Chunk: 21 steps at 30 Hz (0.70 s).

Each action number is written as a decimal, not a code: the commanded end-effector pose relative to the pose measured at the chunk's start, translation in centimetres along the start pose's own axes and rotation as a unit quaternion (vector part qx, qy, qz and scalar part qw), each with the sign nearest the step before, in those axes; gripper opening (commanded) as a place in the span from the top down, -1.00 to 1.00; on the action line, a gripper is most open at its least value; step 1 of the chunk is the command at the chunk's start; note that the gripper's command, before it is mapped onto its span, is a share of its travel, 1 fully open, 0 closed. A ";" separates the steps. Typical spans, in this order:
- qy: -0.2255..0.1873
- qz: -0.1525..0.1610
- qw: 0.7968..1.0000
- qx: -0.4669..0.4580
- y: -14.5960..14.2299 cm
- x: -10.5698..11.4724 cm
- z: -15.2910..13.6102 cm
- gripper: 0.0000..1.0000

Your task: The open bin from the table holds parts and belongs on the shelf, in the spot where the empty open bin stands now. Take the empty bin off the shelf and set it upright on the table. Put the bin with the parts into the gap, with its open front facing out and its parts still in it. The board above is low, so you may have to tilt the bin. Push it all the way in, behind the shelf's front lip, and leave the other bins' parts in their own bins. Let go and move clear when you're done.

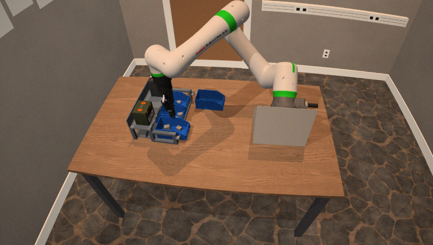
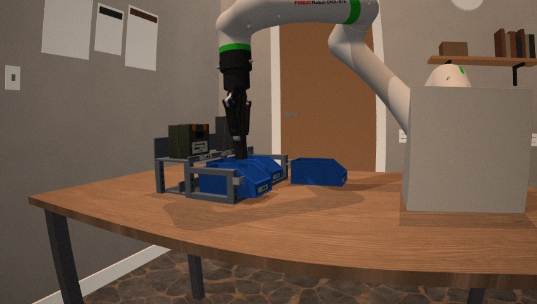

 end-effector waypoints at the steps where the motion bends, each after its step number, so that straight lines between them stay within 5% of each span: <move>1: -0.001 0.000 1.000 0.000 0.0 0.7 0.0 0.69; 21: -0.001 0.000 1.000 0.000 0.0 3.8 0.2 0.69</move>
Point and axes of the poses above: the point where the finger pads meet when closed, its own x axis back along the fingers, its own y axis across the jaws, z = x × y, the point moved 4 cm from there along x, back along the fingers, and after that the axes turned 3 degrees about x, right-handed, at the moved point
